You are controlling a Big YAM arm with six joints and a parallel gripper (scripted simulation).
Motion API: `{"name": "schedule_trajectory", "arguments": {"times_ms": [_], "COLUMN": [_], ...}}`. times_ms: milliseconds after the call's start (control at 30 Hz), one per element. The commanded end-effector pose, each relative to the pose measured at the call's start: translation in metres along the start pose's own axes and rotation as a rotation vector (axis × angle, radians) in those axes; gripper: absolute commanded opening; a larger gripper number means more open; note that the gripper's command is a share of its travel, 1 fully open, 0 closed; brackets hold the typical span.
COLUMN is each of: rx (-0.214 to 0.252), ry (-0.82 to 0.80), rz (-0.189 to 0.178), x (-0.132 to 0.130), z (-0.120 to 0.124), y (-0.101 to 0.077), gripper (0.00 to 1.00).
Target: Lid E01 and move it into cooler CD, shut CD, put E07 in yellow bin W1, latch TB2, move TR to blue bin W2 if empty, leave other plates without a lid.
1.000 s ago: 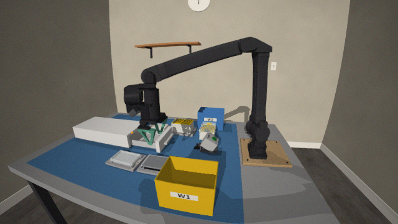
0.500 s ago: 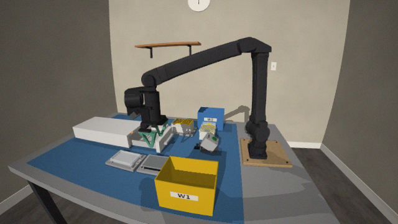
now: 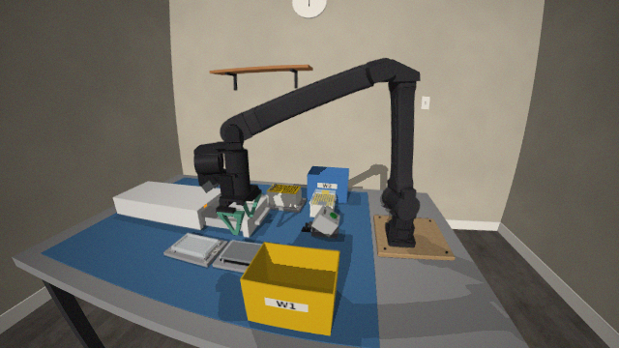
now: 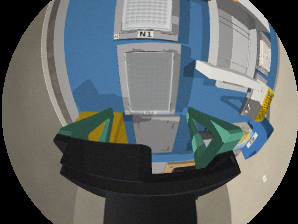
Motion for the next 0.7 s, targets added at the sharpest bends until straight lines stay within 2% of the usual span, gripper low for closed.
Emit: {"name": "schedule_trajectory", "arguments": {"times_ms": [0,100,133,200,233,667], "rx": [-0.015,-0.018,-0.063,-0.021,-0.015,-0.017], "ry": [-0.021,-0.021,-0.023,-0.022,-0.022,-0.021], "rz": [-0.010,-0.012,-0.041,-0.014,-0.010,-0.011], "x": [0.006,0.006,0.013,0.007,0.006,0.006], "z": [-0.003,-0.003,-0.013,-0.004,-0.003,-0.002], "y": [0.003,0.003,-0.017,0.006,0.010,0.024], "gripper": [1.00,1.00,1.00,1.00,1.00,1.00]}}
Point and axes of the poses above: the point where the finger pads meet when closed, its own y axis out along the fingers, its own x axis across the jaws, z = x × y, the point moved 6 cm from there along -y, back along the fingers, and after that the axes turned 13 degrees about y, right-handed, at the moved point
